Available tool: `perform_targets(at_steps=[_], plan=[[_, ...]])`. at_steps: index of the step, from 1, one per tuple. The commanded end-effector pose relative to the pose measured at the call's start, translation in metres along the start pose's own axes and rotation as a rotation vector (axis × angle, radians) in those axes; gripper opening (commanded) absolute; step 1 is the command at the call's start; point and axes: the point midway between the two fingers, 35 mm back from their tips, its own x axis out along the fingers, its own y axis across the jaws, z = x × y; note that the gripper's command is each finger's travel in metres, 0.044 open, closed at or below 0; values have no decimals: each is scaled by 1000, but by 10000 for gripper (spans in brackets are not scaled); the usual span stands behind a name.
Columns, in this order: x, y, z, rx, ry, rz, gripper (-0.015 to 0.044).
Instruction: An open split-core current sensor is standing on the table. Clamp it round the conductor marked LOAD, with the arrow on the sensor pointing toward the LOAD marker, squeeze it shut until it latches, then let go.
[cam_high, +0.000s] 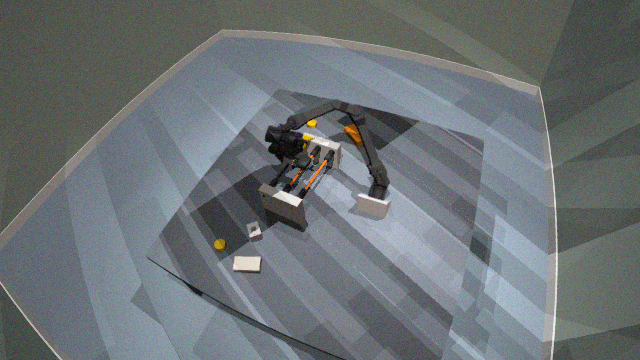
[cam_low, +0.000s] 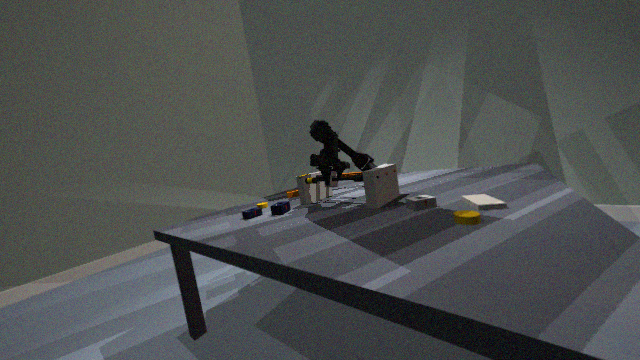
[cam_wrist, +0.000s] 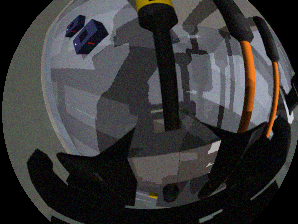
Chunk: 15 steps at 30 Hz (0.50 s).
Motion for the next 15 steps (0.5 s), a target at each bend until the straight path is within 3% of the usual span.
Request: perform_targets(at_steps=[1, 4, 15], plan=[[-1, 0, 0, 5, 3, -1, 0], [-1, 0, 0, 5, 3, -1, 0], [-1, 0, 0, 5, 3, -1, 289]])
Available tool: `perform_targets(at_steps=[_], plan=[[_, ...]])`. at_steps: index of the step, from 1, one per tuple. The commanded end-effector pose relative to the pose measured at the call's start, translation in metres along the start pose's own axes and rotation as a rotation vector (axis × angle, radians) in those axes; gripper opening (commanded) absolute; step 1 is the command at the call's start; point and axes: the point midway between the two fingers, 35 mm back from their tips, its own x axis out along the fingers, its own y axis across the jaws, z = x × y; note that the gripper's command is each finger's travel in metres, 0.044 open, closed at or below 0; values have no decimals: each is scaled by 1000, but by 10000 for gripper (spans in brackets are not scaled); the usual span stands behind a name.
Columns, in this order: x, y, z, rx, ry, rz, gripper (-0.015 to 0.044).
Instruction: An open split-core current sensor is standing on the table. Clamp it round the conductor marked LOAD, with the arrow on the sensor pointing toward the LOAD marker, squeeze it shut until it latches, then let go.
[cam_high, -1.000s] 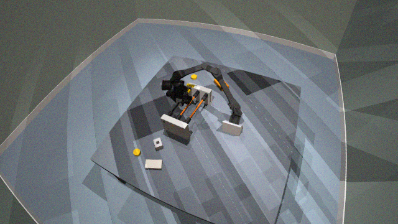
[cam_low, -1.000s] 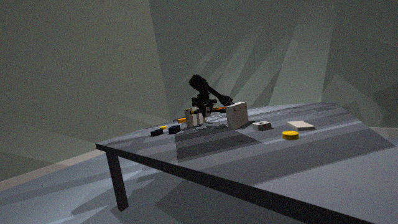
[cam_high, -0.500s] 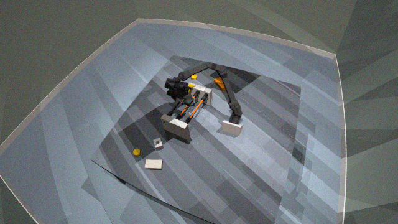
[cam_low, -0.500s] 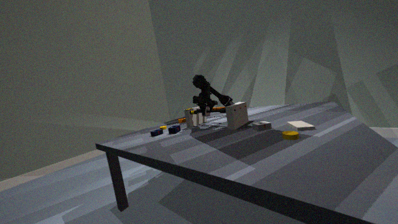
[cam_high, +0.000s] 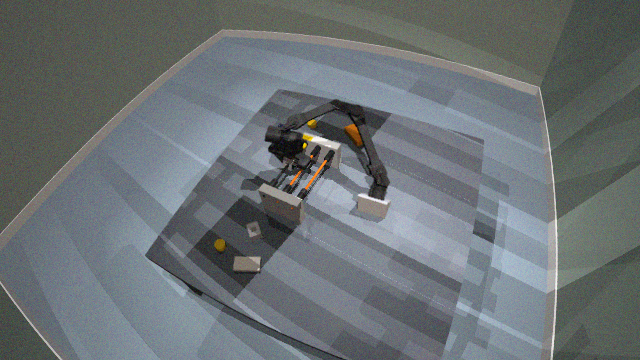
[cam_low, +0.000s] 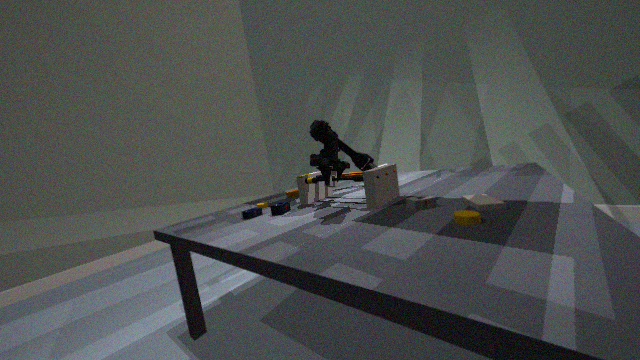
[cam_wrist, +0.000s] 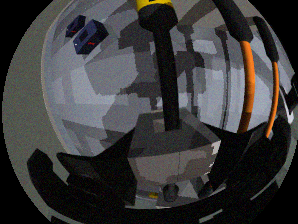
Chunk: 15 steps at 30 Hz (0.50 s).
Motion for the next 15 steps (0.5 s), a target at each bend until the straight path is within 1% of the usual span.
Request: perform_targets(at_steps=[1, 6, 10, 15], plan=[[0, 0, 0, 4, 3, -1, 315], [0, 0, 0, 4, 3, -7, 440], [0, 0, 0, 0, 0, -2, 335], [0, 0, 0, 0, 0, -2, 302]])
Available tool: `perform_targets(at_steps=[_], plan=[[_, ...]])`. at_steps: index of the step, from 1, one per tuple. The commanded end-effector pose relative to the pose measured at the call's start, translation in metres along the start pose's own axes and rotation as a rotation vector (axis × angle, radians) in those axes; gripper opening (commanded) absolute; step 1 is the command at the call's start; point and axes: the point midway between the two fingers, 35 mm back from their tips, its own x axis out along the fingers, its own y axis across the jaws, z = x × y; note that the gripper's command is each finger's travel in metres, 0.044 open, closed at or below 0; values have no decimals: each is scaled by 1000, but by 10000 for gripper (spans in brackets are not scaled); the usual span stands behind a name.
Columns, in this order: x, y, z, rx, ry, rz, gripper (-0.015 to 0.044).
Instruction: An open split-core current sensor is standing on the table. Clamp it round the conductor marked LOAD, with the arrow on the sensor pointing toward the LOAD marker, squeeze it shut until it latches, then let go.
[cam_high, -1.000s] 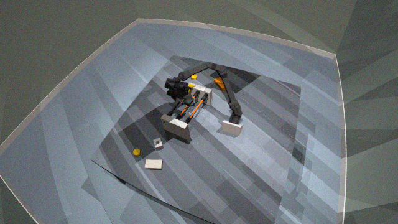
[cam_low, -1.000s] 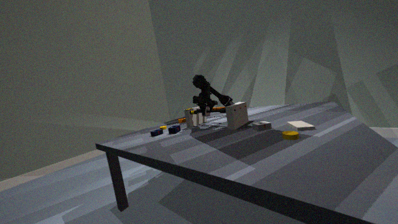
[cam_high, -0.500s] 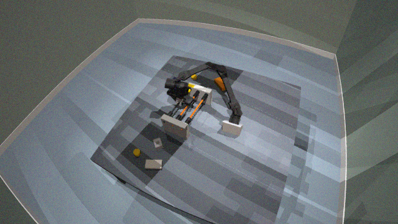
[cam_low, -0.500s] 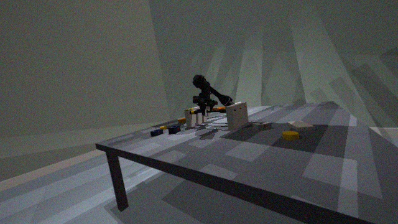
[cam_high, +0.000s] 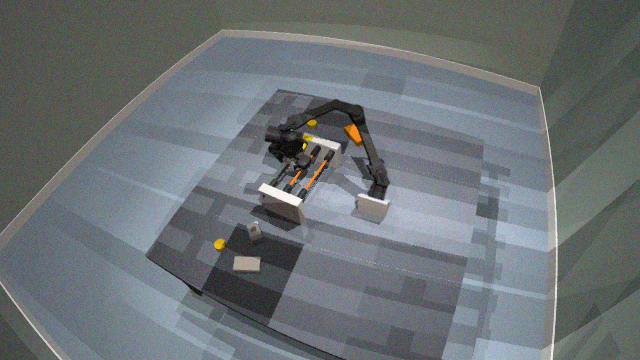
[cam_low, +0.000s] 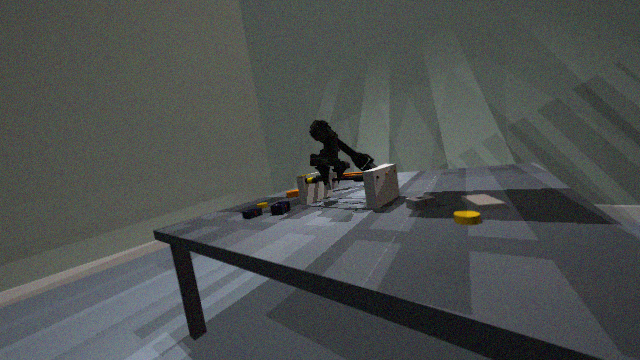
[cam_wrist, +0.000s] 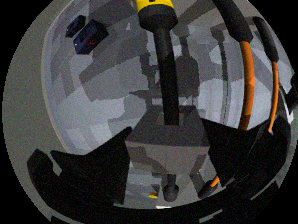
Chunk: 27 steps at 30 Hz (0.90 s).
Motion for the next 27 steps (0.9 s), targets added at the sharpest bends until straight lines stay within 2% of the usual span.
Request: perform_targets(at_steps=[1, 15, 23, 27], plan=[[0, 0, 0, 0, 0, 1, 295], [0, 0, 0, 0, 0, 1, 202], [-1, 0, -1, 4, 1, 10, 0], [-1, 0, -1, 4, 1, 10, 0]])
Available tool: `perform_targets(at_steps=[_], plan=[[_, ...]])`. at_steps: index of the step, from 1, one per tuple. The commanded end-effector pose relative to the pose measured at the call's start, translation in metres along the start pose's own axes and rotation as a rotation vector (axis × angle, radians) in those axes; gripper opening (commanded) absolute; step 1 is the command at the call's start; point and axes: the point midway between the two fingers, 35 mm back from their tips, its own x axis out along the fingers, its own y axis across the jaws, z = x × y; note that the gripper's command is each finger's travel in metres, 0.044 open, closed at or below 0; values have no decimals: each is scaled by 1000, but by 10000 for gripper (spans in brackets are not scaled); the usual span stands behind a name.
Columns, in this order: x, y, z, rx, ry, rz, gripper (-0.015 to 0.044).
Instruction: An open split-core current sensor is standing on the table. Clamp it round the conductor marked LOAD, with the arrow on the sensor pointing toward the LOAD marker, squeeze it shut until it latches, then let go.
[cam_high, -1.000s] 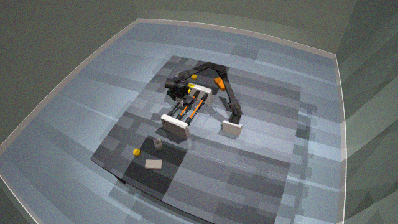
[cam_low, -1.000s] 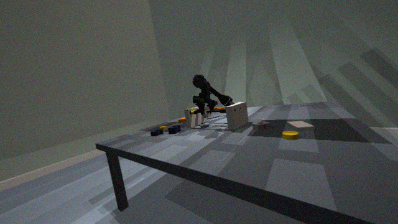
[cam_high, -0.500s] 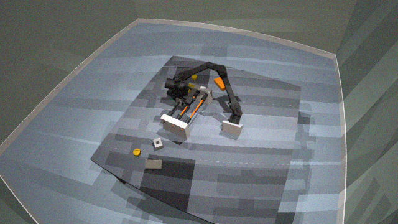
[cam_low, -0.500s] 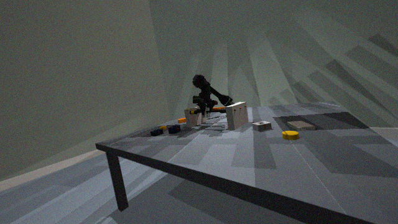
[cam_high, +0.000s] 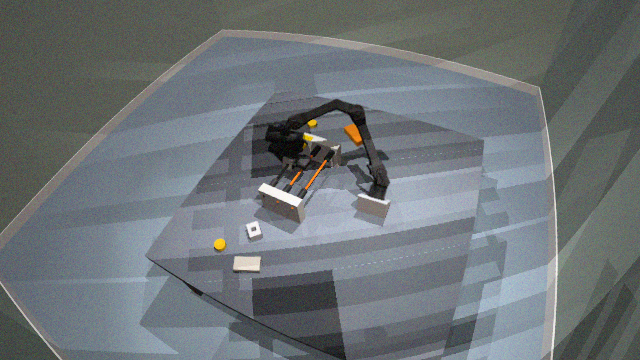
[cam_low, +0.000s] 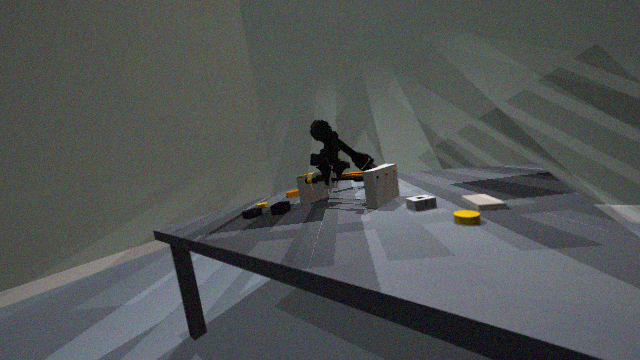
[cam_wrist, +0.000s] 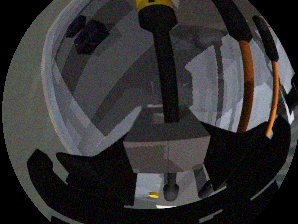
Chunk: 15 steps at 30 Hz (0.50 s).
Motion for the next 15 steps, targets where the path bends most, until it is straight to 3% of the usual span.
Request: perform_targets(at_steps=[1, 15], plan=[[0, 0, 0, 1, 1, -1, 0], [0, -3, 0, 1, 0, -132, 0]])
